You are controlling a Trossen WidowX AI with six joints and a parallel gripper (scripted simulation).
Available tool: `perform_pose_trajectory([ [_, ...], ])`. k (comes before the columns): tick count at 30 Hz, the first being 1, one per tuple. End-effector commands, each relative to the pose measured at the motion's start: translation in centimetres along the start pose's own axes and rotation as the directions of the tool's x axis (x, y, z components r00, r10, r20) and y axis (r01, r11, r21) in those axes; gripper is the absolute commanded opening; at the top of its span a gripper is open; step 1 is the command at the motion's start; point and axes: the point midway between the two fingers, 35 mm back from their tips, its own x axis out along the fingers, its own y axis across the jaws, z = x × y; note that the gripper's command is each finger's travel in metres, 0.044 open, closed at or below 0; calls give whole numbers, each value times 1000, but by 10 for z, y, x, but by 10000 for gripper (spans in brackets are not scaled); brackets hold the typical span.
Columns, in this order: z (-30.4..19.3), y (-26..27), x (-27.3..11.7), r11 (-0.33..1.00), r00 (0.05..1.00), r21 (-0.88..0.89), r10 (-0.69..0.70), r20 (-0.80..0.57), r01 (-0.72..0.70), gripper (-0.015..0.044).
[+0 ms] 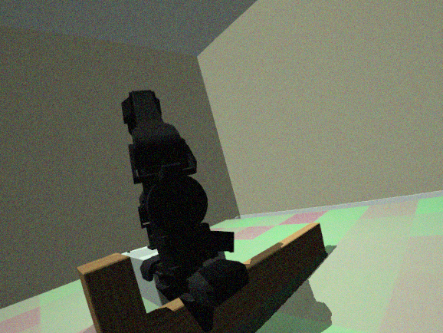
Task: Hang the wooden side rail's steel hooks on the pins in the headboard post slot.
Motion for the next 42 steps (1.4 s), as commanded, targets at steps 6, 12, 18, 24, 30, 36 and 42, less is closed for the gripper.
perform_pose_trajectory([
  [6, -2, -2, -1, 1000, 1000, 0, -12, -9, 12, 0],
  [12, -2, -2, 0, 1000, 1000, 0, -12, -9, 12, 0],
  [18, -2, -2, 1, 1000, 1000, 0, -12, -9, 11, 0],
  [24, -2, -2, 2, 1000, 1000, 0, -11, -9, 11, 0],
  [30, -2, -2, 3, 1000, 1000, 0, -11, -9, 11, 0],
  [36, -2, -2, 4, 1000, 1000, 0, -11, -9, 11, 0],
  [42, -2, -2, 5, 1000, 1000, 0, -11, -9, 11, 0],
])
